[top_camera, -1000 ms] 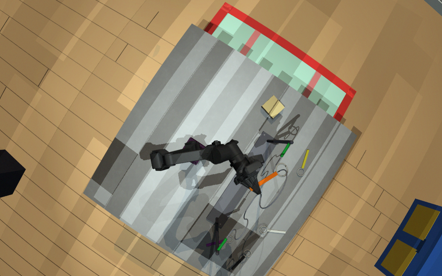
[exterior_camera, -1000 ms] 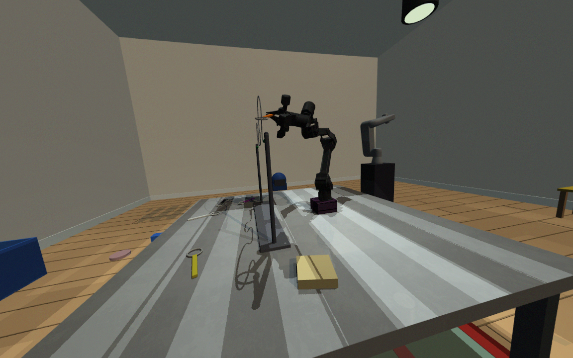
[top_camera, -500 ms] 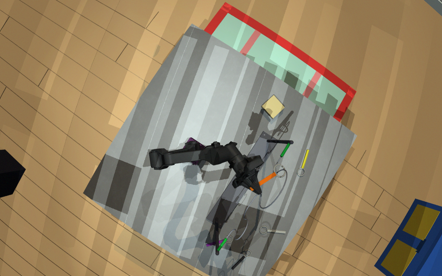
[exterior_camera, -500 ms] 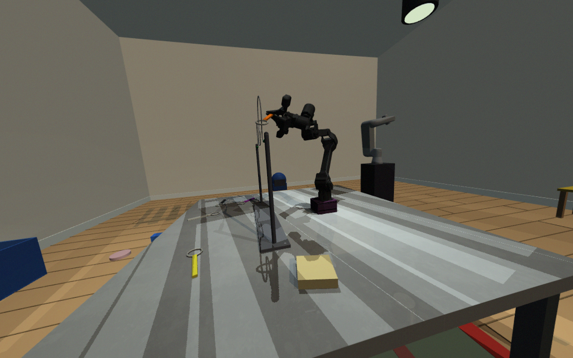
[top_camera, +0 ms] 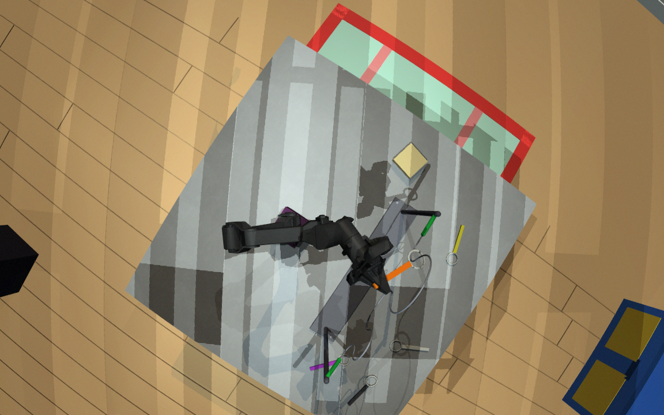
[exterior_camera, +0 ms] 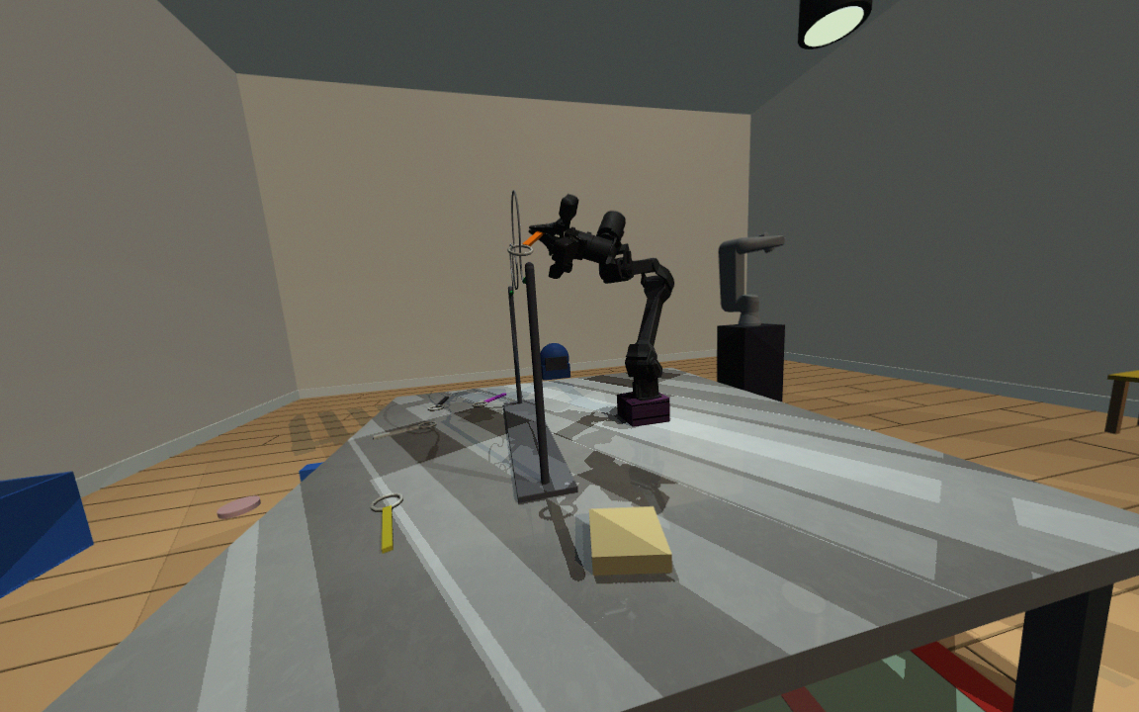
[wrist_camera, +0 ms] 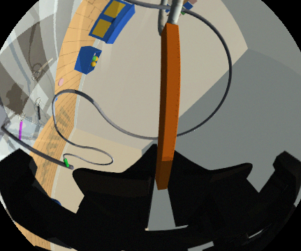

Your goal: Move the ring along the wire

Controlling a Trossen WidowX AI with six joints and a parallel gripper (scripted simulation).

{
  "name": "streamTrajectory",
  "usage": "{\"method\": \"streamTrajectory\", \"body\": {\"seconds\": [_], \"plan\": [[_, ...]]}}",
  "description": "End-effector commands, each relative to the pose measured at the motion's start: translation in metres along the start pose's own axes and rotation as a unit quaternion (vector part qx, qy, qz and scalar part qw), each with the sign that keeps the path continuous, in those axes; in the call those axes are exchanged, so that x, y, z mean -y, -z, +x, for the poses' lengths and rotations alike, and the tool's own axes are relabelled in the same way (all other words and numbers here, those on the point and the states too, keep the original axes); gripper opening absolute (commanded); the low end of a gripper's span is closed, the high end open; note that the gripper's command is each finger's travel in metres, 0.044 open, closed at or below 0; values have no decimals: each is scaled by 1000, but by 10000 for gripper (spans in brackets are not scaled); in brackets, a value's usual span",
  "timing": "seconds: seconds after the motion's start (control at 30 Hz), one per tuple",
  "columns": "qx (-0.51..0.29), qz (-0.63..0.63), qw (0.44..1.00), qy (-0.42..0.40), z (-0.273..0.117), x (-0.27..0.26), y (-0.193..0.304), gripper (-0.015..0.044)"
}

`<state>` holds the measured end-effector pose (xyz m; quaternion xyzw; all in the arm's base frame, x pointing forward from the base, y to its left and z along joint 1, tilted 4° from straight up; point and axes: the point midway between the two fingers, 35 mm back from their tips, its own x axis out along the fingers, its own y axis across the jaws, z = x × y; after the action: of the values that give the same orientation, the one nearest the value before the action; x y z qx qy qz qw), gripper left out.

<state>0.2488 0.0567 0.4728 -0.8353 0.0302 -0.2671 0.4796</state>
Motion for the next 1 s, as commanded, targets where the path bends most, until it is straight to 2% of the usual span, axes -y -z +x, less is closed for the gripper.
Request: {"method": "streamTrajectory", "body": {"seconds": [0.0, 0.5, 0.97], "plan": [[-1, 12, 1000, -7, -1, -9, -1, -150], [-16, 122, 990, -68, -9, -49, -6, -150], [-34, 258, 955, -144, -24, -90, -24, -150]]}}
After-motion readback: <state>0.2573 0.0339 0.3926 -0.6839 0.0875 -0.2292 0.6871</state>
